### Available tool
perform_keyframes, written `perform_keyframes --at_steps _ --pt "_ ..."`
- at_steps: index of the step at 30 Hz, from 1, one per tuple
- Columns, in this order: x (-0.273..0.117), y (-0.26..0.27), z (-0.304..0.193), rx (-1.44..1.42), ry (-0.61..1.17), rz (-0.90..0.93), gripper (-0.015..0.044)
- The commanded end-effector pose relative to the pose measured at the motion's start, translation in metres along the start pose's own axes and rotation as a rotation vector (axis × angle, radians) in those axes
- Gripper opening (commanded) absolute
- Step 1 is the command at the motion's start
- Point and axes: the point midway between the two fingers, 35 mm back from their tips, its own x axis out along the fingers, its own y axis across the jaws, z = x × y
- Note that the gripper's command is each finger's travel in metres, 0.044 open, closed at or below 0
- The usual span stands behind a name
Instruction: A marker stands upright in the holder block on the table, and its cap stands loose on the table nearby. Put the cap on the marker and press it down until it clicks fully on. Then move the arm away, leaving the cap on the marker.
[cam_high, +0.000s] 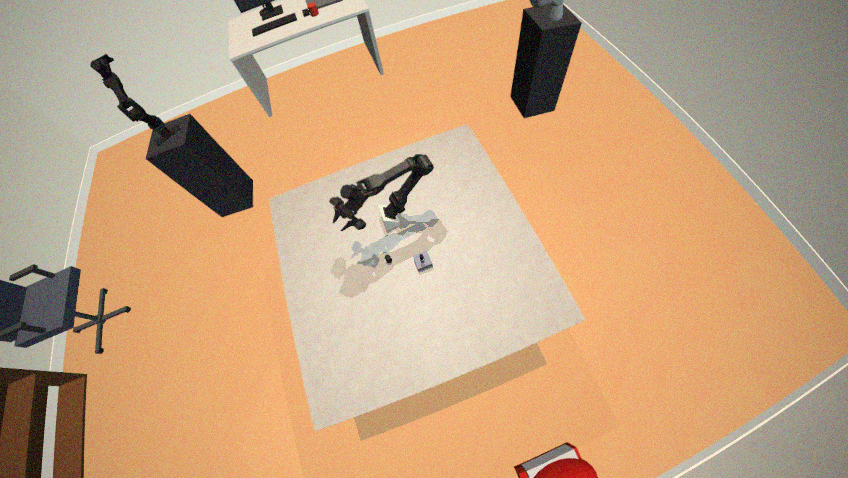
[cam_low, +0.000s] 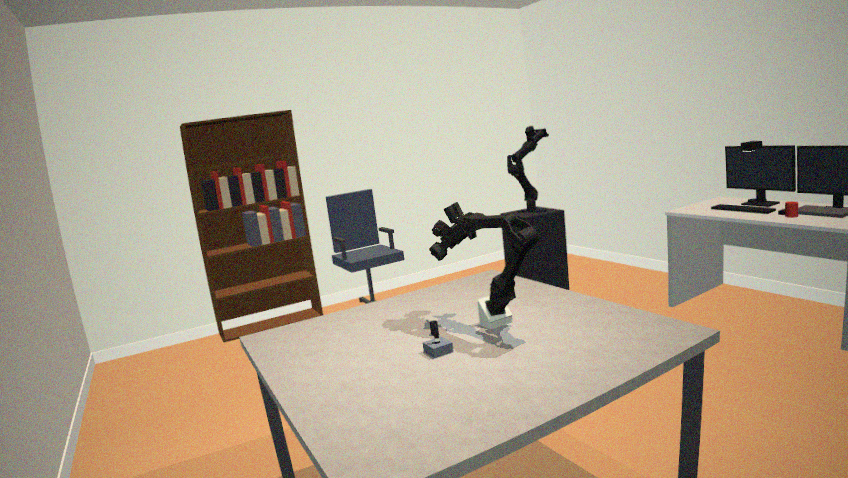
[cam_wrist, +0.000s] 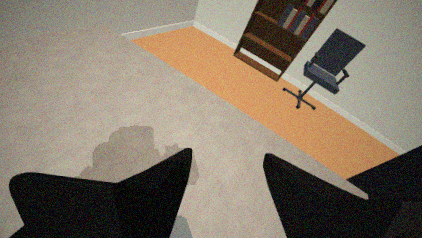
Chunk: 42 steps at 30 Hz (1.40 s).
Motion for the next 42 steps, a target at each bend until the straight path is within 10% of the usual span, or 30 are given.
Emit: perform_keyframes --at_steps 1,17,42 --pt "0.017 0.073 -0.02 -0.556 0.211 0.275 0.0244" --pt "-0.002 0.201 -0.1 -1.508 0.445 1.089 0.0244" --pt "0.022 0.221 -0.14 -1.514 0.445 1.099 0.0244"
